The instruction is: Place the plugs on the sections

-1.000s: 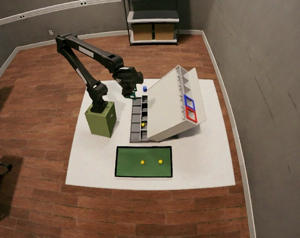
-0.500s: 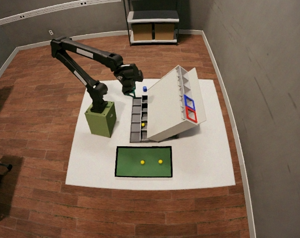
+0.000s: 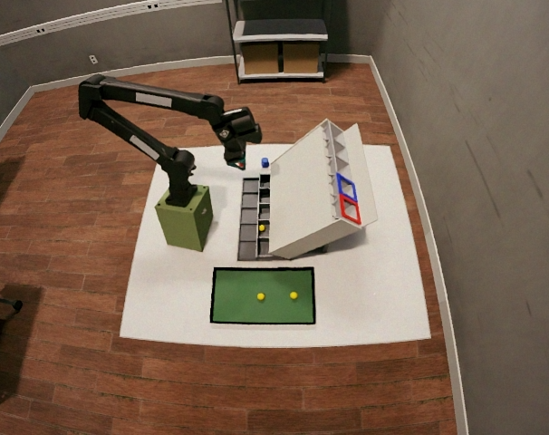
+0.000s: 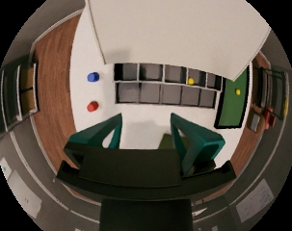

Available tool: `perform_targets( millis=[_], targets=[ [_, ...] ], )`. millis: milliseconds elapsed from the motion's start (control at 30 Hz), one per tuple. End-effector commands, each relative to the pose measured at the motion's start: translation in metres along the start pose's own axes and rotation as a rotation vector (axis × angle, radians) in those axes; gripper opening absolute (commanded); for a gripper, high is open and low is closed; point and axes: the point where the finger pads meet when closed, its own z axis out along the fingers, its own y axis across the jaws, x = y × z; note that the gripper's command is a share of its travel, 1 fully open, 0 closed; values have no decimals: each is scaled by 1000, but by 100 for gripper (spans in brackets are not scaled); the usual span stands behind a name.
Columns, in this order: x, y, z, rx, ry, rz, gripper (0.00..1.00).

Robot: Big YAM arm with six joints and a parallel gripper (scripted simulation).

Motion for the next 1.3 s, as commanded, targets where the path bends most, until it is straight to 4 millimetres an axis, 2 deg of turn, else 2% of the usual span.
perform_targets(
  millis=[0, 67, 267, 333, 400, 900, 967, 1267],
  targets=[
    [-3, 19, 6, -2, 4, 41, 63],
    [3, 28, 12, -1, 24, 43, 63],
    [-6, 72, 12, -22, 24, 33, 63],
    [-3, 84, 17, -25, 40, 34, 63],
    [-3, 84, 17, -25, 40, 34, 63],
    [33, 170, 58, -34, 171, 39, 63],
    [33, 170, 58, -34, 171, 39, 63],
    [48, 204, 74, -36, 226, 40, 63]
  ],
)
